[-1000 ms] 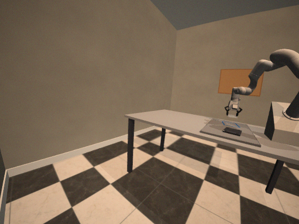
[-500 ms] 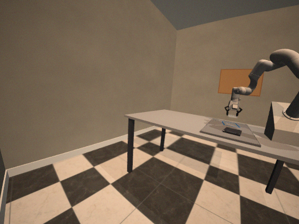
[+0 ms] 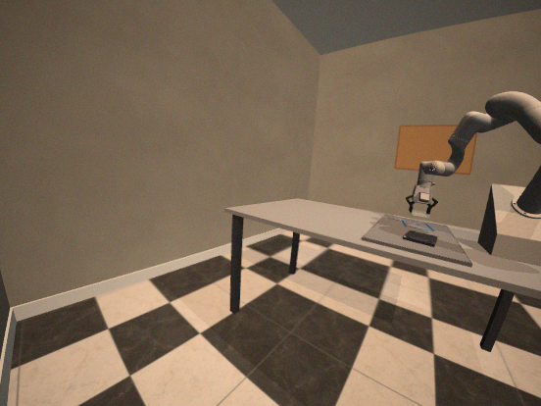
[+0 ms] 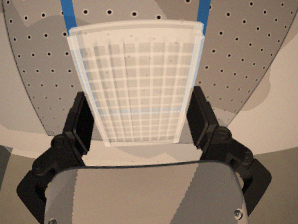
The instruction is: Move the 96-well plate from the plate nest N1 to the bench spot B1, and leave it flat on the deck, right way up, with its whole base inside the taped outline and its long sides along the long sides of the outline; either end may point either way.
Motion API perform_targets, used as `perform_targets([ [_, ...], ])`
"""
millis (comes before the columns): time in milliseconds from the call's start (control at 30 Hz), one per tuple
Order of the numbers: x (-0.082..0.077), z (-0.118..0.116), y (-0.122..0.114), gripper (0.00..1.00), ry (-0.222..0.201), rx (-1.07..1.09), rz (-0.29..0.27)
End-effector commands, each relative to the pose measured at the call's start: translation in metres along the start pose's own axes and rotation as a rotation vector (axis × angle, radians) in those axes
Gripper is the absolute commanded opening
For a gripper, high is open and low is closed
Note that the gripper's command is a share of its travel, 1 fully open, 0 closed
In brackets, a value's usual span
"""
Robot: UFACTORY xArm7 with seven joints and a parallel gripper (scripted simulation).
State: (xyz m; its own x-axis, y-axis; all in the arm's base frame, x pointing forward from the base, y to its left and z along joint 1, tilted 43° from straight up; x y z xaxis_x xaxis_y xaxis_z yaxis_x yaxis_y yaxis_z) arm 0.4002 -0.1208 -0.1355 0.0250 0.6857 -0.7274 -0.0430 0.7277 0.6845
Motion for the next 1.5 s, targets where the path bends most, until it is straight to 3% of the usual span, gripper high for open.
perform_targets([
  [0, 0.004, 0.001, -0.001, 0.0, -0.003, 0.0, -0.004],
  [967, 0.048, 0.001, -0.001, 0.0, -0.003, 0.0, -0.004],
  [1467, 0.048, 0.001, -0.001, 0.0, -0.003, 0.0, -0.004],
])
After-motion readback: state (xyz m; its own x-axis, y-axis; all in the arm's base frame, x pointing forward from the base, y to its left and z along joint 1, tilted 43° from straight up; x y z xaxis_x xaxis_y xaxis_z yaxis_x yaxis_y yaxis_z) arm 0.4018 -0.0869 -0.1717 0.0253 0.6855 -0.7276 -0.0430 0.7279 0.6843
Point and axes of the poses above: the point where the finger pads meet when closed, its own x axis out along the fingers, its own z axis across the jaws, y = z × x, the point moved 9 cm from there along -x, back along the fingers, and after that the axes turned 5 degrees about x, right-handed, at the moved point
